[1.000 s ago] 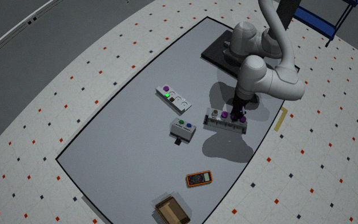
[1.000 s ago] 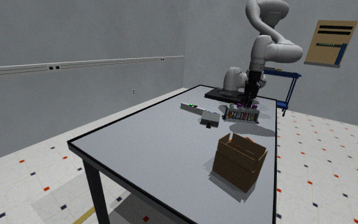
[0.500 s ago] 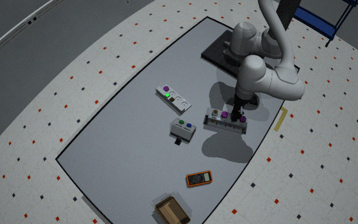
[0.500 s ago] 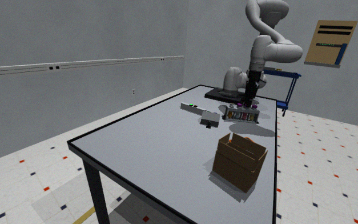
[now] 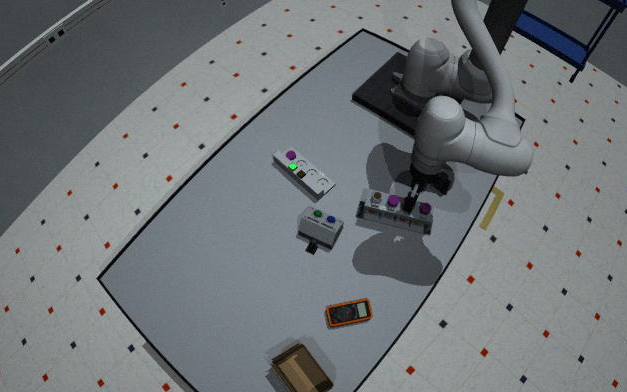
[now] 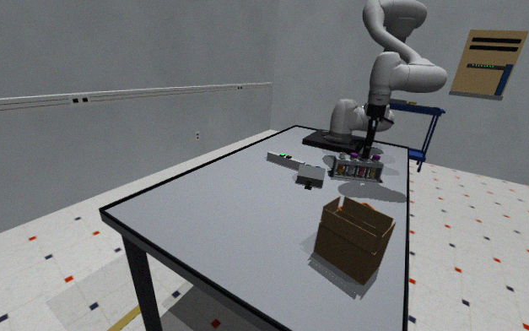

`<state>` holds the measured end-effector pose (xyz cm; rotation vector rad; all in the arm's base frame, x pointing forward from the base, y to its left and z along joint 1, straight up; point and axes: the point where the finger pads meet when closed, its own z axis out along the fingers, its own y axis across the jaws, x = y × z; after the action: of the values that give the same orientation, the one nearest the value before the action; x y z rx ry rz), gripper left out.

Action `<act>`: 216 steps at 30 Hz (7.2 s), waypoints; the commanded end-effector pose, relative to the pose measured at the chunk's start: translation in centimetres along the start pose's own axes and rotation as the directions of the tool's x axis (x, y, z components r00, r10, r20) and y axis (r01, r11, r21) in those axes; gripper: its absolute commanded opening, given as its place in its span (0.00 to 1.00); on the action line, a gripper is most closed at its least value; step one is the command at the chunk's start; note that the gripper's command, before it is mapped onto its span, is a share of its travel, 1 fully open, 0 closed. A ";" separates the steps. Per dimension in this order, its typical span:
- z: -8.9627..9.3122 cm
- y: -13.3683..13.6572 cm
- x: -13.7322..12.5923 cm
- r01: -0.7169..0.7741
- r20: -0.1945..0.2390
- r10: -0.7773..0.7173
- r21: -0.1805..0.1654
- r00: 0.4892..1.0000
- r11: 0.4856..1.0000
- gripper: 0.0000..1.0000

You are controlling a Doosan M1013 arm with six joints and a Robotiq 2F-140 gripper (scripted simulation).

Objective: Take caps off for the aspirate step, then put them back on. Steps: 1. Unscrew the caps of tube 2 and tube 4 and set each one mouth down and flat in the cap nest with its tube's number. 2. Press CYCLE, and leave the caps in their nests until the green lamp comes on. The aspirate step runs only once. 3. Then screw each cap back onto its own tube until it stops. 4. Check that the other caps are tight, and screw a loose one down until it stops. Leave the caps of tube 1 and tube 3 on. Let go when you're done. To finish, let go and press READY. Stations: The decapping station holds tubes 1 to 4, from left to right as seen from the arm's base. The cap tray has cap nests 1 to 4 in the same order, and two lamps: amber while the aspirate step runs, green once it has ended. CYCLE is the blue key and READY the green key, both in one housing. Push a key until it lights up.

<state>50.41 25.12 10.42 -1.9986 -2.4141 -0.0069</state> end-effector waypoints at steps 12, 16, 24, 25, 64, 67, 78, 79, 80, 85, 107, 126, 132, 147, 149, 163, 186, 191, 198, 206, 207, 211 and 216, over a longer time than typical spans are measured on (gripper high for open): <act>0.0 0.0 0.0 -0.161 0.010 0.161 -0.004 0.987 0.987 0.41; 0.0 0.0 0.0 -0.161 0.010 0.161 -0.004 0.987 0.987 0.41; -0.1 0.0 0.0 -0.002 0.011 0.002 -0.002 1.000 1.000 0.41; -0.1 0.0 0.0 0.038 0.011 -0.038 -0.002 0.999 0.999 0.41; -0.1 0.0 0.0 0.529 0.010 -0.529 0.004 0.849 0.849 0.30; -0.1 0.0 0.0 0.500 0.011 -0.500 0.003 0.866 0.866 0.30; -0.1 0.0 0.0 0.156 0.011 -0.156 -0.001 0.988 0.988 0.30; -0.1 0.0 0.0 0.123 0.011 -0.123 -0.001 0.992 0.992 0.30; -0.1 0.0 0.0 0.090 0.011 -0.090 -0.001 0.996 0.996 0.30; 0.0 0.0 0.0 -0.010 0.011 0.010 -0.002 1.000 1.000 0.30; 0.0 0.0 0.0 -0.161 0.010 0.161 -0.004 0.987 0.987 0.41; -0.1 0.0 0.0 0.495 0.011 -0.495 0.003 0.869 0.869 0.41; -0.1 0.0 0.0 0.685 0.009 -0.685 0.006 0.729 0.729 0.41; -0.1 0.0 0.0 0.685 0.009 -0.685 0.006 0.729 0.729 0.30; -0.1 0.0 0.0 0.685 0.009 -0.685 0.006 0.729 0.729 0.30; 0.0 0.0 0.0 0.252 0.011 -0.252 0.001 0.968 0.968 0.30; 0.0 0.0 0.0 -0.288 0.010 0.288 -0.005 0.957 0.957 0.41; 0.0 0.0 0.0 -0.288 0.009 0.288 -0.005 0.958 0.958 0.41; 0.0 0.0 0.0 -0.211 0.010 0.211 -0.005 0.977 0.977 0.41; 0.0 0.0 0.0 0.027 0.011 -0.027 -0.002 1.000 1.000 0.41; 0.0 0.0 0.0 0.067 0.011 -0.067 -0.002 0.998 0.998 0.41; 0.0 0.0 0.0 0.225 0.011 -0.225 0.000 0.974 0.974 0.41; 0.0 0.0 0.0 0.414 0.011 -0.414 0.002 0.910 0.910 0.41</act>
<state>50.38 25.12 10.38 -1.6776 -2.6739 0.0162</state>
